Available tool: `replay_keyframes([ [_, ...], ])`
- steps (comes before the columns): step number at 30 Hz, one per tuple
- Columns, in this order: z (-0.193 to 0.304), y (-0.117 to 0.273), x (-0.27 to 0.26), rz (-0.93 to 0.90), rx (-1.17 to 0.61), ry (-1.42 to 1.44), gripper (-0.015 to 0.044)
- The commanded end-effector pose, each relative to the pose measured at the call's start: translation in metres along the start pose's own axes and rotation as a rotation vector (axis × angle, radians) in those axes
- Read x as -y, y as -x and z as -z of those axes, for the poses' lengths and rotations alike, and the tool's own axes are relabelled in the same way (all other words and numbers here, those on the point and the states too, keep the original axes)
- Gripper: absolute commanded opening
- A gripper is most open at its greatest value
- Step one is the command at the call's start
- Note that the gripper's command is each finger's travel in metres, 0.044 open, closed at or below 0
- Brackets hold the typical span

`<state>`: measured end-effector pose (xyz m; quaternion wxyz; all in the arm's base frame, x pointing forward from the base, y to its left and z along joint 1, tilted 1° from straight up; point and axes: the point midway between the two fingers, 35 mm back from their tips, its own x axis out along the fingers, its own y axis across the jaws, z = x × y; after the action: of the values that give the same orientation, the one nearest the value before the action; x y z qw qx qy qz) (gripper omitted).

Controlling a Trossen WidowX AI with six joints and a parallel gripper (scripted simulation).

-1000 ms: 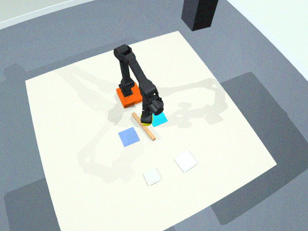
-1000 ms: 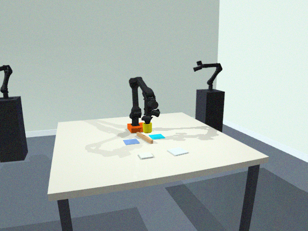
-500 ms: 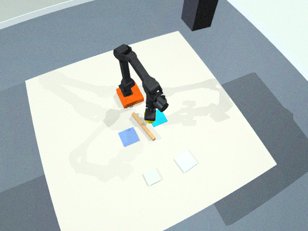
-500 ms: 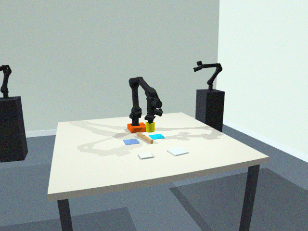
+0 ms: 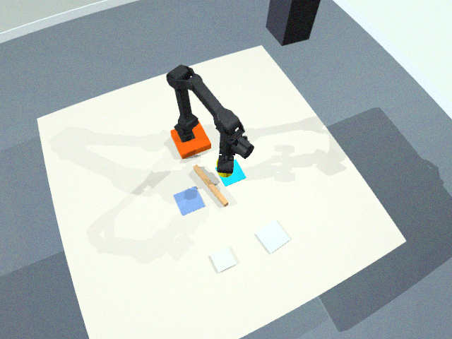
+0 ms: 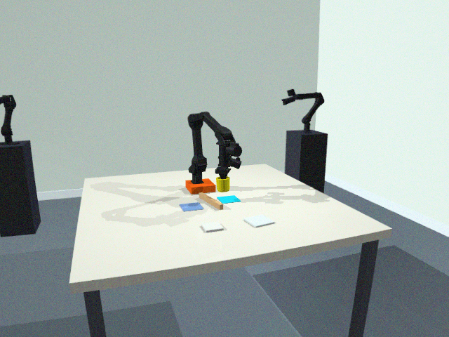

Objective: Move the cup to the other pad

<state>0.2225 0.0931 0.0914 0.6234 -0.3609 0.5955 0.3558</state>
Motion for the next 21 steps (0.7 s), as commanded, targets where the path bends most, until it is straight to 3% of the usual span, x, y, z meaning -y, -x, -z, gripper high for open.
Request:
replay_keyframes([
  [1, -0.004, 0.000, -0.005, 0.001, -0.004, -0.001, 0.0000],
  [21, -0.022, -0.002, -0.024, -0.001, -0.002, -0.001, 0.0000],
])
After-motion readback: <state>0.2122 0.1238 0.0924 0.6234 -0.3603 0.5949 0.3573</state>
